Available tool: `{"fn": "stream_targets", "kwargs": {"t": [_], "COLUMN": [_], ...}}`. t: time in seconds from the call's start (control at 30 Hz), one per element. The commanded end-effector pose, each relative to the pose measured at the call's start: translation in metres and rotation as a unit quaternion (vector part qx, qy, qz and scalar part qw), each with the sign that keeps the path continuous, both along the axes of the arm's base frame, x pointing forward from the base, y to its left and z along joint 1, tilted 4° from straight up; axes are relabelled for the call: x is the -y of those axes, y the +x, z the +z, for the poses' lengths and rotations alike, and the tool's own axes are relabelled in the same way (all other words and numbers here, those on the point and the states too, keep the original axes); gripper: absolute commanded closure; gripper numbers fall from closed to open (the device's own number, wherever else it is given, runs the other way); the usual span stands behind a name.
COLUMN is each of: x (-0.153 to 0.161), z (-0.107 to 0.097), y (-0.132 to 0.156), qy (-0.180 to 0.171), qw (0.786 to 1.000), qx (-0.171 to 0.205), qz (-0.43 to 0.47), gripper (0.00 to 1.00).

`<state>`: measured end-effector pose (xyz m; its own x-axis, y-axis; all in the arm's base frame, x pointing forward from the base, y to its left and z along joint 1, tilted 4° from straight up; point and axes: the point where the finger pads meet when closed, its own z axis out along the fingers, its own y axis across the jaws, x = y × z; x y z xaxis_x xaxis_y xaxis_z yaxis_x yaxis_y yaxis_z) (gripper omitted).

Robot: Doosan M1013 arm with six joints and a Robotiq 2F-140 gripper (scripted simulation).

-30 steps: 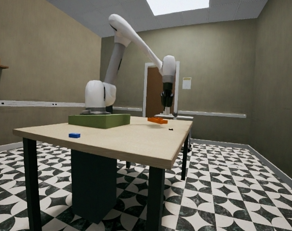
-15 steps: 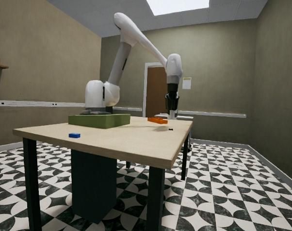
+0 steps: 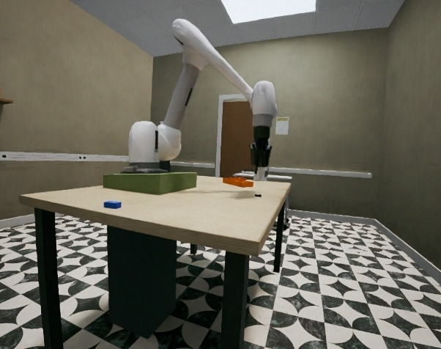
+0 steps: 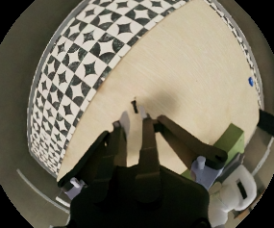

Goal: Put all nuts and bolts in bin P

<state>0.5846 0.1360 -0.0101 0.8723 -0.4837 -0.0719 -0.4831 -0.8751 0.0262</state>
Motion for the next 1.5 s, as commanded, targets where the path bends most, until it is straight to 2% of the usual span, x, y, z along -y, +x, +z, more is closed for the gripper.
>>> {"fn": "stream_targets", "kwargs": {"t": [0.0, 1.13, 1.33, 1.47], "x": [-0.001, -0.002, -0.003, -0.003], "z": [0.001, 0.001, -0.023, -0.031], "y": [0.0, -0.001, -0.003, -0.004], "qy": [0.0, 0.0, 0.0, 0.0], "qw": [1.0, 1.0, 1.0, 1.0], "qx": [0.001, 0.001, 0.001, 0.001], "qz": [0.0, 0.0, 0.0, 0.0], "gripper": [0.74, 0.74, 0.74, 0.74]}}
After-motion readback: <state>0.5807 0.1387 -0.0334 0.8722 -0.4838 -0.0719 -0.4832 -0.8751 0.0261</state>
